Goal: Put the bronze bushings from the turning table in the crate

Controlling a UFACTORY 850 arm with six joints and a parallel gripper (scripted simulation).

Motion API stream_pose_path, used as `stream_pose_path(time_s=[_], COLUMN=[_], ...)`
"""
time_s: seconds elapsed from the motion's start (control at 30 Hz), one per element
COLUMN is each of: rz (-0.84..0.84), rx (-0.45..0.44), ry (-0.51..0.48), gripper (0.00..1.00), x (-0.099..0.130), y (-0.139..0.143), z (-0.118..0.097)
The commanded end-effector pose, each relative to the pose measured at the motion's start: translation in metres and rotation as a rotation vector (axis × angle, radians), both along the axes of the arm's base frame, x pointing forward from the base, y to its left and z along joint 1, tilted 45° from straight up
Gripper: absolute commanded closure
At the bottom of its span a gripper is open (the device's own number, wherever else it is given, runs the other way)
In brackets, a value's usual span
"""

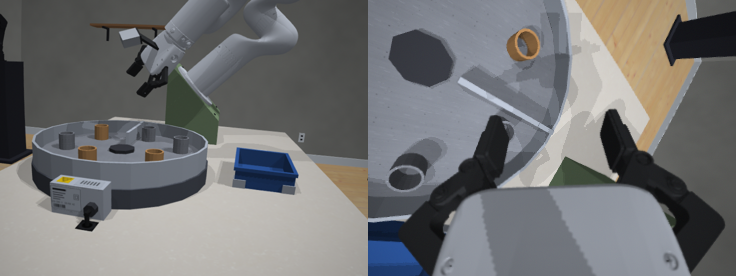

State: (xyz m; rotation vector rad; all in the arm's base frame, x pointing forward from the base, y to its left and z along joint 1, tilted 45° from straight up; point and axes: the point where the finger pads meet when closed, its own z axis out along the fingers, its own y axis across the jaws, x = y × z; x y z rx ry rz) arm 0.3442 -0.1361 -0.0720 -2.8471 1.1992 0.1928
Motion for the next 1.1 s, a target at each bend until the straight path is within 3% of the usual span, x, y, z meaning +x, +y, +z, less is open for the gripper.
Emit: stream_pose_path(time_s=[0.0, 0.07, 0.1, 0.2, 0.23, 0.3, 0.33, 0.43, 0.5, 0.73, 1.07], rz=[-0.023, -0.023, -0.036, -0.036, -0.048, -0.048, -0.059, -0.059, -0.077, -0.103, -0.106], rx=[0.152, 0.152, 0.232, 0.232, 0.308, 0.308, 0.378, 0.378, 0.497, 0.667, 0.693], ry=[-0.022, -0.022, -0.037, -0.037, -0.051, -0.051, -0.065, -0.065, -0.089, -0.126, -0.131], gripper=[0.0, 0.0, 0.0, 0.0, 0.0, 0.0, 0.0, 0.0, 0.0, 0.0, 0.0], x=[-0.001, -0.001, -0.002, -0.002, -0.003, -0.003, -0.005, -0.005, -0.008, -0.016, -0.017], y=[0.006, 0.006, 0.01, 0.01, 0.013, 0.013, 0.015, 0.015, 0.018, 0.02, 0.02], z=[-0.003, -0.003, -0.002, -0.002, 0.001, 0.001, 0.006, 0.006, 0.015, 0.033, 0.037])
